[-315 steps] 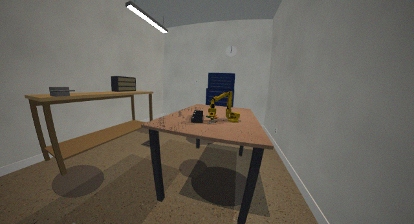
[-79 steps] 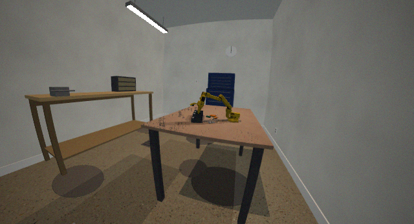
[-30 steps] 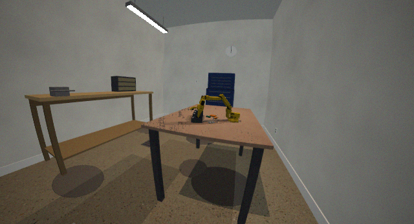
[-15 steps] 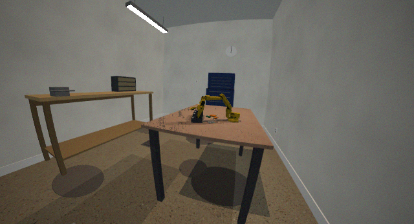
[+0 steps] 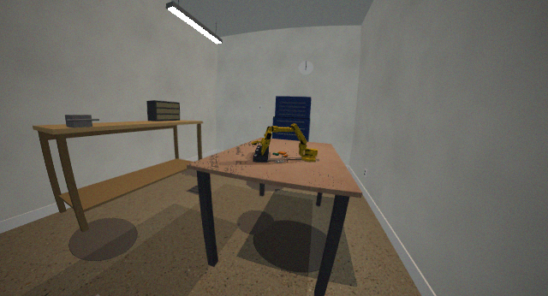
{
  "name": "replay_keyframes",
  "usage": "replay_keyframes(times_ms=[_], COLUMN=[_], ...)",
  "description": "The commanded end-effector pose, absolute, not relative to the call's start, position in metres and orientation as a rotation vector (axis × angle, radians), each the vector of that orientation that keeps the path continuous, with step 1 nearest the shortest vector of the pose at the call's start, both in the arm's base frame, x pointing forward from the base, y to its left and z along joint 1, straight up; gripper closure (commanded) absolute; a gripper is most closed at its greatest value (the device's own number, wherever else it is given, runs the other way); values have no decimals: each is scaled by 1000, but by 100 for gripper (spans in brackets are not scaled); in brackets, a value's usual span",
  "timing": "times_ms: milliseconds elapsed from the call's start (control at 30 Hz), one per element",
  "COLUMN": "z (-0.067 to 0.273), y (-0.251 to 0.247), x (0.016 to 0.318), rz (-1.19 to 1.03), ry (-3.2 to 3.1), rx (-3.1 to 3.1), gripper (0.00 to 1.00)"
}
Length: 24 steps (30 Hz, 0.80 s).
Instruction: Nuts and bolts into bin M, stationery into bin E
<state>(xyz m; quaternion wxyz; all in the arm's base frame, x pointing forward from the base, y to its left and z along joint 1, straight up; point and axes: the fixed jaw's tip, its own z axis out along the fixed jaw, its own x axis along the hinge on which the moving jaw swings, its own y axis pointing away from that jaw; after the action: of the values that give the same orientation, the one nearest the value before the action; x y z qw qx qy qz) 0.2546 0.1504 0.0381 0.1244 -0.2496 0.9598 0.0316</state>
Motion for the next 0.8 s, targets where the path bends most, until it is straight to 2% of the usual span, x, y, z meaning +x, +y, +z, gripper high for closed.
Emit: replay_keyframes(times_ms=[0,767], z=[56,46], y=[156,157], x=[259,260], rz=[123,123], ry=[2723,2723], rx=[-712,-712], gripper=[100,100])
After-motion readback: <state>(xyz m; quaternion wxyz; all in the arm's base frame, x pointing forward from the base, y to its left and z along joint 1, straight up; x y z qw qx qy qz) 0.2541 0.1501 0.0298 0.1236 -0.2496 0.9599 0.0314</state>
